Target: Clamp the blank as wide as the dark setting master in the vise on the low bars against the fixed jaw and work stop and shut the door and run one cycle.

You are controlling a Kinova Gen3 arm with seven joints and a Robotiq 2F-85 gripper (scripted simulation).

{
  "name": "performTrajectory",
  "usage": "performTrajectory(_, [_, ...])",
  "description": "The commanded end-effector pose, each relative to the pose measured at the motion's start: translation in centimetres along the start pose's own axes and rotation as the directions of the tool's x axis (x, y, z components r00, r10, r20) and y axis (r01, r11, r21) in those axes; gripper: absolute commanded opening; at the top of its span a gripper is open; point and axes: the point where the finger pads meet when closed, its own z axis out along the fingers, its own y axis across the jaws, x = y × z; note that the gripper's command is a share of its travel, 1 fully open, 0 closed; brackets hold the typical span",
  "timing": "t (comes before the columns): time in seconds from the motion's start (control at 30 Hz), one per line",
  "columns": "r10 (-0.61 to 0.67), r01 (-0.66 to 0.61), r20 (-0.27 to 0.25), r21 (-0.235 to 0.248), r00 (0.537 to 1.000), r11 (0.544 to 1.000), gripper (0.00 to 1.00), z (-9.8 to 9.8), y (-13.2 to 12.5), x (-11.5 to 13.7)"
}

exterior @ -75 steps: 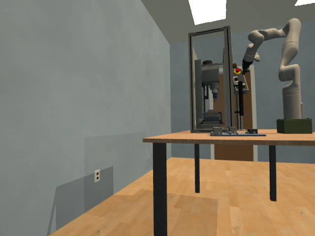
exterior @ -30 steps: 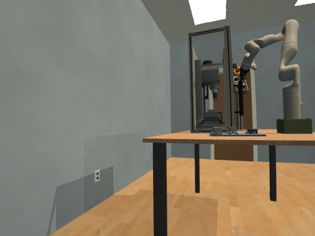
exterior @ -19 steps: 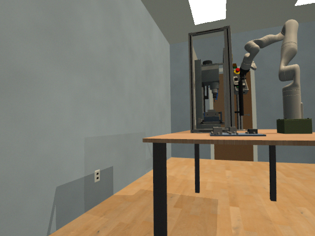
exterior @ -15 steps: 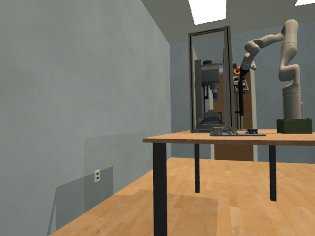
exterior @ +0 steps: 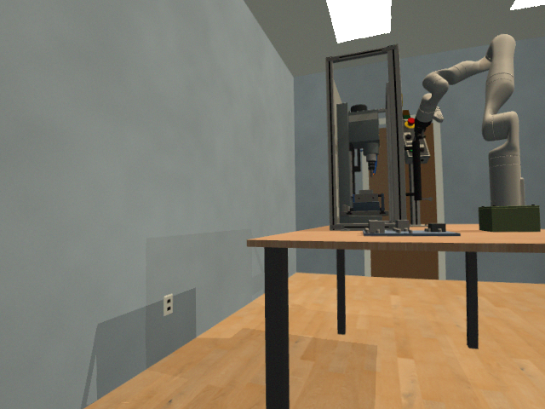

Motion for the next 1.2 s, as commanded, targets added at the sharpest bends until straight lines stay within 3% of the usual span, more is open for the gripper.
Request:
performTrajectory(0.0, [-0.001,0.001,0.010,0.000,1.000,1.000,0.10,0.1,0.2,-0.3])
performTrajectory(1.17, [-0.001,0.001,0.010,0.000,1.000,1.000,0.10,1.6,0.2,-0.3])
